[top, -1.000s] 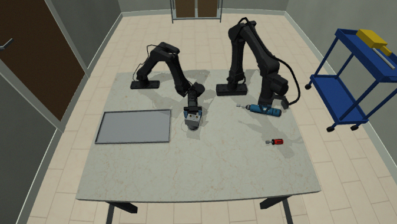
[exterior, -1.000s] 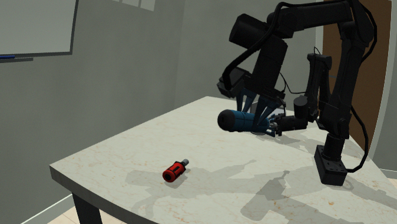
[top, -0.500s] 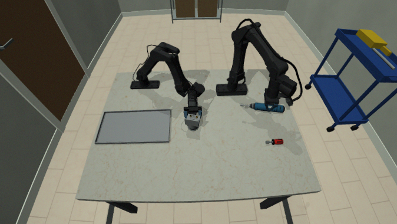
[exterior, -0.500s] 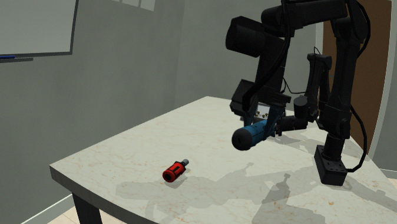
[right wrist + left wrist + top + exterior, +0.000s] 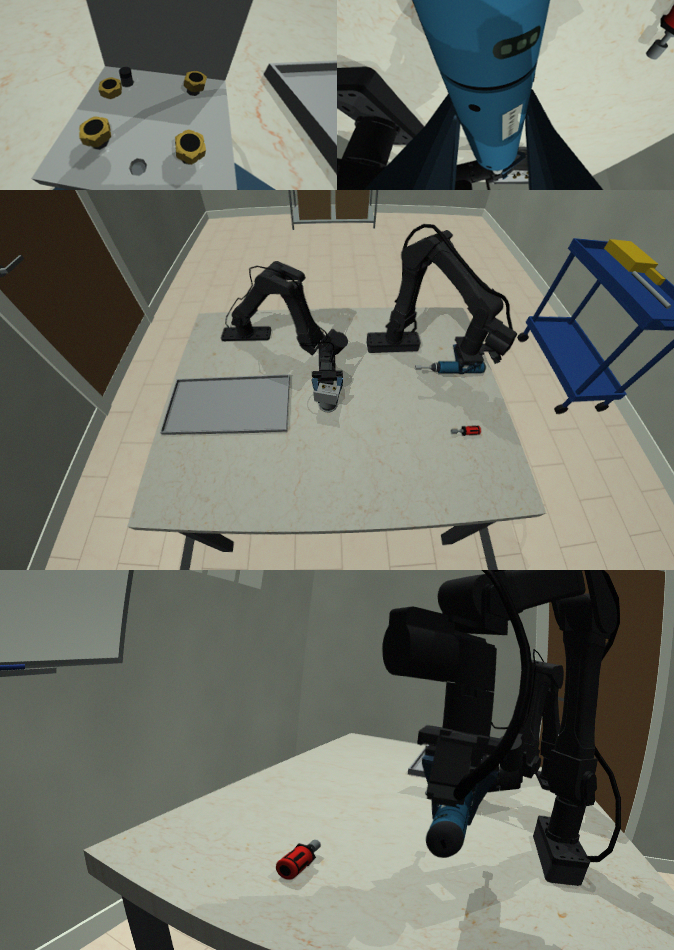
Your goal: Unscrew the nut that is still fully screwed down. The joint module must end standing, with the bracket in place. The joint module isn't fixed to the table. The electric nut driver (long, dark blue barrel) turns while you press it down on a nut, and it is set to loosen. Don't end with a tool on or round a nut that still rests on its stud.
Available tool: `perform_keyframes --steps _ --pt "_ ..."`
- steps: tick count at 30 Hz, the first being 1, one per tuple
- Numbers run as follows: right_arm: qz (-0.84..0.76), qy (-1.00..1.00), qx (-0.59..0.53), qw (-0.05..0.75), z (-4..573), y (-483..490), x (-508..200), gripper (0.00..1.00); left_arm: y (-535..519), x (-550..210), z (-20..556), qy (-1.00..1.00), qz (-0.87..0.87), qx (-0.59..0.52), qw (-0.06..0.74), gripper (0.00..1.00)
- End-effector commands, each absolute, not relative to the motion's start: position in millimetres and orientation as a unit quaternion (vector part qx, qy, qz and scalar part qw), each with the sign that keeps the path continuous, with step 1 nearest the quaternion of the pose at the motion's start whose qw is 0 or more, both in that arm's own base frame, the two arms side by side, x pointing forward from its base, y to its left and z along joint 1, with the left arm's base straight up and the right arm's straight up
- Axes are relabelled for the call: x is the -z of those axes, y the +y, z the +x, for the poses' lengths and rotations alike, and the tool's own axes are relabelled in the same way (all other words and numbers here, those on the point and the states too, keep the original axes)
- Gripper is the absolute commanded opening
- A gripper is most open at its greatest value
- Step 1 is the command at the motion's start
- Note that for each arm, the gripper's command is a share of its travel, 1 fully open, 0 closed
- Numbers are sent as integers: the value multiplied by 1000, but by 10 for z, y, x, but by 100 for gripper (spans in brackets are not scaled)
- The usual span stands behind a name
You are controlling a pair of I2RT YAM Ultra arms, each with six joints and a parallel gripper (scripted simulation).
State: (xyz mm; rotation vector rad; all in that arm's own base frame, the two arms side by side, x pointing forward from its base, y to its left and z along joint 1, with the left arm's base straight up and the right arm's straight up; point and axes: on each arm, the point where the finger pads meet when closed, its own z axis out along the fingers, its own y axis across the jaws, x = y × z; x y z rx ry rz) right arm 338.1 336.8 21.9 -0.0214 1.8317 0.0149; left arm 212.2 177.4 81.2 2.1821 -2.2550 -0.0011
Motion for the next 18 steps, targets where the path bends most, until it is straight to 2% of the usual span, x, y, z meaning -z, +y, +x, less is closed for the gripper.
perform_keyframes --steps 1,18 --pt "8 785 -19 619 3448 3433 -366 59 1809 -1032 2163 -708 705 -2 -19 42" --pt "8 785 -19 619 3448 3433 -366 59 1795 -1071 2195 -710 703 -2 -22 42"
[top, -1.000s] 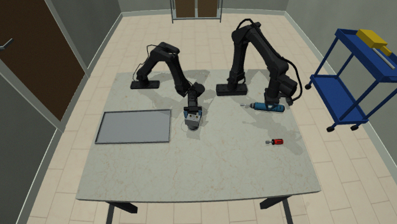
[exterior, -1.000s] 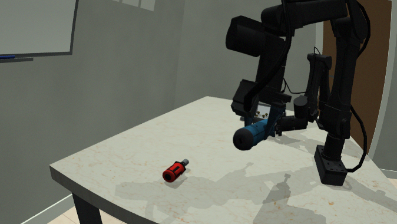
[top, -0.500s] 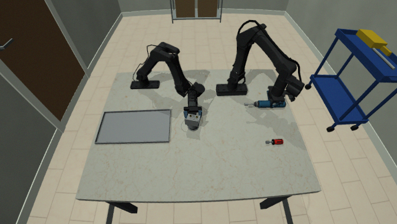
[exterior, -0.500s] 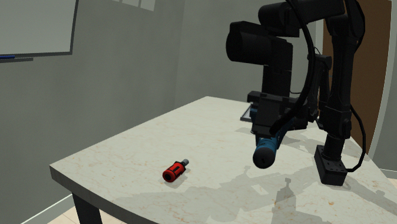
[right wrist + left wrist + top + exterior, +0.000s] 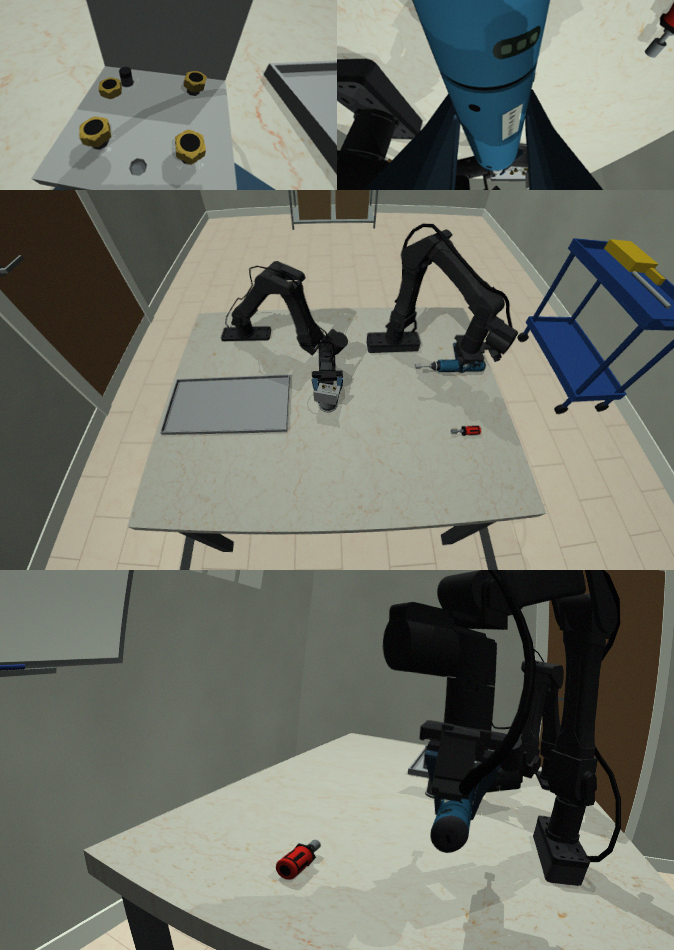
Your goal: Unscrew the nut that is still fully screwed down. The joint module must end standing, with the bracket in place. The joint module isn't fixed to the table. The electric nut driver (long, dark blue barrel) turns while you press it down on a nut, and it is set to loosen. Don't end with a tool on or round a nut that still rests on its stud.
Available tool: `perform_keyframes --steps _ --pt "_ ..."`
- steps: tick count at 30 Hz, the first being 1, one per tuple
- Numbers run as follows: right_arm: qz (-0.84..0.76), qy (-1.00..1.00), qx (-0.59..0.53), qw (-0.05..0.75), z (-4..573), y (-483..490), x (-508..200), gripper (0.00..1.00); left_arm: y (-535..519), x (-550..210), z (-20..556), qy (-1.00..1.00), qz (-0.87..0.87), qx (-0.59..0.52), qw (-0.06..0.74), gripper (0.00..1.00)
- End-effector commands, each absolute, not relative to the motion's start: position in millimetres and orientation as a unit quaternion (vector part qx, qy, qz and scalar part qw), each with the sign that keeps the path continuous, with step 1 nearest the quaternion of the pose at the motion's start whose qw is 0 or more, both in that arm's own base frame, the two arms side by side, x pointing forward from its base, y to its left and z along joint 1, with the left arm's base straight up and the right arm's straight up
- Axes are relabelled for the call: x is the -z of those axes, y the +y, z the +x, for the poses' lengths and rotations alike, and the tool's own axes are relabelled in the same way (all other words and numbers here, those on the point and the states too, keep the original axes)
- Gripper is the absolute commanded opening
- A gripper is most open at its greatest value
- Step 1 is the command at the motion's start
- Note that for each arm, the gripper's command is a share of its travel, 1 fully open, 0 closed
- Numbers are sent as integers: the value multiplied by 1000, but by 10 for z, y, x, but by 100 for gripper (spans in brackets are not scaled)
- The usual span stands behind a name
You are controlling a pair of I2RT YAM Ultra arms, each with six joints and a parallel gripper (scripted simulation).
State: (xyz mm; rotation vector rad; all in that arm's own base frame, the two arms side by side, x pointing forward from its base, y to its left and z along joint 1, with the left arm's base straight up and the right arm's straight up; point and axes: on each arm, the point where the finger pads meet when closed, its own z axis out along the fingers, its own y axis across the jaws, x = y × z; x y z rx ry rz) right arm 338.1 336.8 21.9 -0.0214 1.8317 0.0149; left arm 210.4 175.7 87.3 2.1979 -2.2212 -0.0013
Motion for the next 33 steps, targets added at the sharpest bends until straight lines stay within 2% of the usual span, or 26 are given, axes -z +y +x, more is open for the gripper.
perform_keyframes --steps 1,4,9,19,21,26,31,33 --pt "8 785 -19 619 3448 3433 -366 59 1795 -1071 2195 -710 703 -2 -22 42" --pt "8 785 -19 619 3448 3433 -366 59 1834 -1030 2244 -710 703 -3 -34 42" --pt "8 785 -19 619 3448 3433 -366 59 1751 -729 2141 -711 704 1 4 42" --pt "8 785 -19 619 3448 3433 -366 59 1840 -787 2251 -710 703 -2 -28 42" --pt "8 785 -19 619 3448 3433 -366 59 1748 -580 2137 -711 704 1 4 42" --pt "8 785 -19 619 3448 3433 -366 59 1808 -605 2211 -710 703 -2 -21 42" --pt "8 785 -19 619 3448 3433 -366 59 1744 -373 2132 -711 704 1 5 42" --pt "8 785 -19 619 3448 3433 -366 59 1851 -573 2265 -710 703 -3 -35 42"
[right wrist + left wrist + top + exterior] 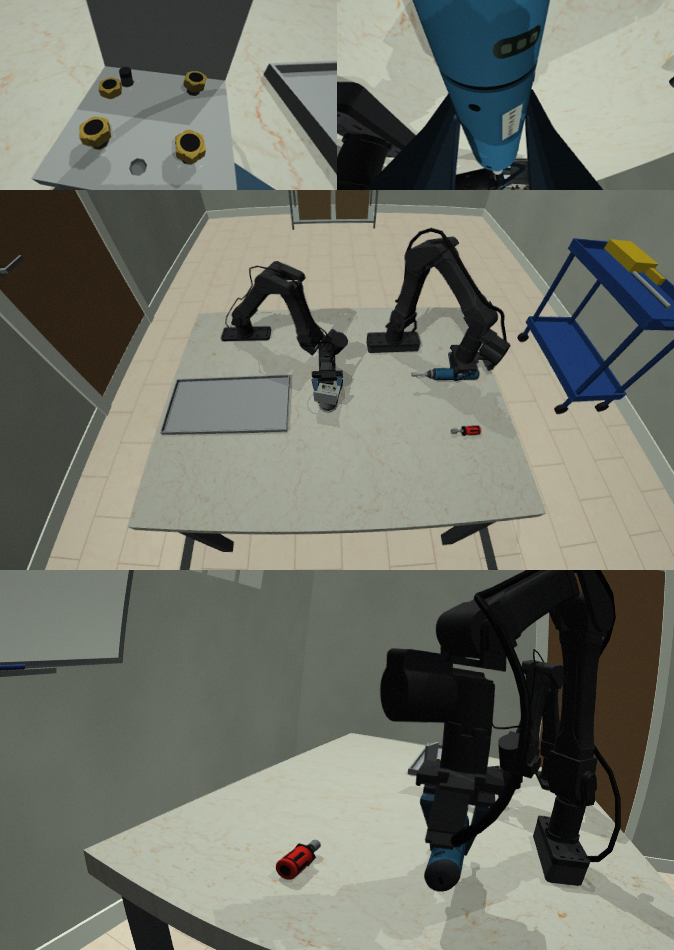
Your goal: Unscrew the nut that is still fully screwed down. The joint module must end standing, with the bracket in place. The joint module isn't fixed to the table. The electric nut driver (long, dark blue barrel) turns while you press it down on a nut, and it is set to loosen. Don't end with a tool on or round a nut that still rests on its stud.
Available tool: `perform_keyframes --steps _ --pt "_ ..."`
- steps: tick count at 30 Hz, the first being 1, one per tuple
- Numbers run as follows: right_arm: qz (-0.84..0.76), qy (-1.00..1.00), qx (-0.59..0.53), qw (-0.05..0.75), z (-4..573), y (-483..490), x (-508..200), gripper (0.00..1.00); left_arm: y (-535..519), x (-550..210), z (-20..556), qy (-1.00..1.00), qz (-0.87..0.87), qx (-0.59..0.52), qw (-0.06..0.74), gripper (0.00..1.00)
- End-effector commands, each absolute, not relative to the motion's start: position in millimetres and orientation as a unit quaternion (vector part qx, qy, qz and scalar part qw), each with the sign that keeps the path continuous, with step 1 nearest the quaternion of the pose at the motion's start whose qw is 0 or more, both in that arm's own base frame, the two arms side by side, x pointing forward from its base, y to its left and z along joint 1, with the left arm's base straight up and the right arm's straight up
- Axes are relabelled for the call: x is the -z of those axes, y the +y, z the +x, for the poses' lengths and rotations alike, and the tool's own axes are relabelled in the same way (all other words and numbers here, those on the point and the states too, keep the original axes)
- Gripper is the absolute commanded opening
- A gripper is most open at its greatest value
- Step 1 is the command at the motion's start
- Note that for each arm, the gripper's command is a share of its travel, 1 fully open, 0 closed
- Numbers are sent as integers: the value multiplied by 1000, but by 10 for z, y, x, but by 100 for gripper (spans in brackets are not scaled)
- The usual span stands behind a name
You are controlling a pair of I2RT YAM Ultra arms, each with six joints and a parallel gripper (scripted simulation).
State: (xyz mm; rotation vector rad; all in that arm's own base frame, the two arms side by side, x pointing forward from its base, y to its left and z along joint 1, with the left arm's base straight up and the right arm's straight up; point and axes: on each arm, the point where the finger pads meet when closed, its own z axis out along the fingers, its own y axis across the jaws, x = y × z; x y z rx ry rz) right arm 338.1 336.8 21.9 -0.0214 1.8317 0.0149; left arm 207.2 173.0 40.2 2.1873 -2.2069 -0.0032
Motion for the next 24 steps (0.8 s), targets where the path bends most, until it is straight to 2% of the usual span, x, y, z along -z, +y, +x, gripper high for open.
perform_keyframes --steps 1,7,11,15,17,24 --pt "8 785 -19 619 3448 3433 -366 59 1852 -573 2264 -710 703 -3 -35 42" --pt "8 785 -19 619 3448 3433 -366 59 1744 -290 2129 -711 704 1 5 42" --pt "8 785 -19 619 3448 3433 -366 59 1789 -312 2185 -710 704 -1 -16 42" --pt "8 785 -19 619 3448 3433 -366 59 1741 -124 2126 -711 704 1 5 42" --pt "8 785 -19 619 3448 3433 -366 59 1851 -307 2262 -710 703 -2 -32 42" --pt "8 785 -19 619 3448 3433 -366 59 1789 -226 2184 -710 703 -1 -19 42"
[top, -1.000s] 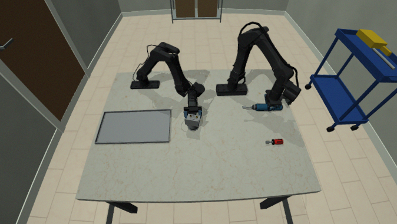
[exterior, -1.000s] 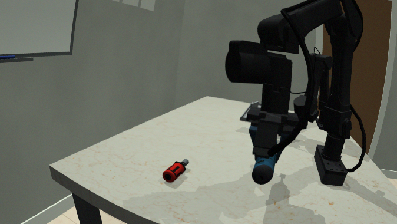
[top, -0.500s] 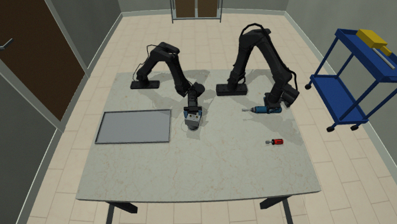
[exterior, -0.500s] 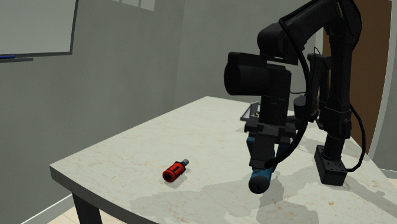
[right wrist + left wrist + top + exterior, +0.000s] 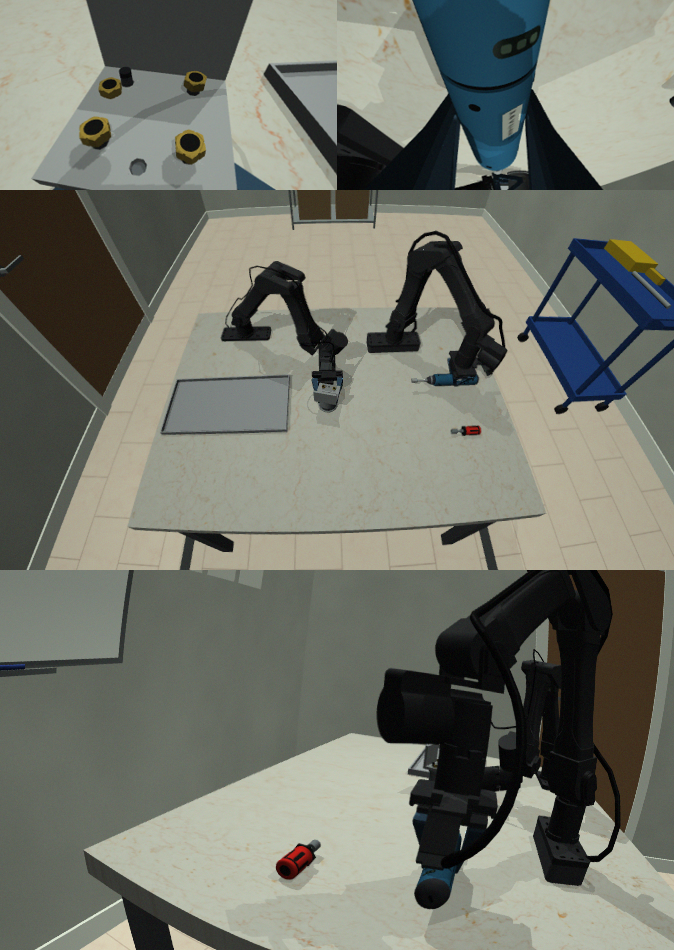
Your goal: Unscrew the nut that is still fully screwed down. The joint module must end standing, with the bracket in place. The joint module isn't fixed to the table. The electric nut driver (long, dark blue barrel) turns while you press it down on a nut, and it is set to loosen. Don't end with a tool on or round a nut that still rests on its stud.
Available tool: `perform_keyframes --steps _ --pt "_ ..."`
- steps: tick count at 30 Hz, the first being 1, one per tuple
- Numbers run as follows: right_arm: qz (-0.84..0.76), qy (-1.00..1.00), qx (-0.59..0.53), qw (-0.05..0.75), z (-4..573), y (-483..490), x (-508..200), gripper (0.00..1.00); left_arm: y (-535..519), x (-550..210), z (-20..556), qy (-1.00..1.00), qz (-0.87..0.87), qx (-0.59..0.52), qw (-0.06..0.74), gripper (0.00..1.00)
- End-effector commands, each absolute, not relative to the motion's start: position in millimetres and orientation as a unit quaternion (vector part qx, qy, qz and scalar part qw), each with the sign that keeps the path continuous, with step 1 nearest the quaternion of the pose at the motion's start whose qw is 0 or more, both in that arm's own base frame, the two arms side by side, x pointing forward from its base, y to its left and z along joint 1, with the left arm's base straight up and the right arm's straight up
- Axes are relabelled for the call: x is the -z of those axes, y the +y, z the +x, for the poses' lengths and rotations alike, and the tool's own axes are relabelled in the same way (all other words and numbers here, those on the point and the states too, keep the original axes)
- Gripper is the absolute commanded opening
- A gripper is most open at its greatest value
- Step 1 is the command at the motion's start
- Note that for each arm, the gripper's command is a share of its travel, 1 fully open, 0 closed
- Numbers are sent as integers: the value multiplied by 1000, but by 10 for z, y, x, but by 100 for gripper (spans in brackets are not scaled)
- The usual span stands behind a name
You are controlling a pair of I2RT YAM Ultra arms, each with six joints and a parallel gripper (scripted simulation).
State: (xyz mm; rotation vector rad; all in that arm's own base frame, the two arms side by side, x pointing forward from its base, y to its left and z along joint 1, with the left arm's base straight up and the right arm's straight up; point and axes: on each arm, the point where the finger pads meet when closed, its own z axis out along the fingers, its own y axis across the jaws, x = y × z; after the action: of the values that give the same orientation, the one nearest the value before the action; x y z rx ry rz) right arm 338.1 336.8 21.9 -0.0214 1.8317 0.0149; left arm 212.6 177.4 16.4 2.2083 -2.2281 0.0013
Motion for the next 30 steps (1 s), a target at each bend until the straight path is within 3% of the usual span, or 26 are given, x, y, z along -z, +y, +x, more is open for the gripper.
perform_keyframes --steps 1,30 --pt "8 785 -19 619 3448 3433 -366 59 1781 -212 2174 -710 704 -1 -17 42" --pt "8 785 -19 619 3448 3433 -366 59 1839 -120 2243 -710 703 -1 -25 42"
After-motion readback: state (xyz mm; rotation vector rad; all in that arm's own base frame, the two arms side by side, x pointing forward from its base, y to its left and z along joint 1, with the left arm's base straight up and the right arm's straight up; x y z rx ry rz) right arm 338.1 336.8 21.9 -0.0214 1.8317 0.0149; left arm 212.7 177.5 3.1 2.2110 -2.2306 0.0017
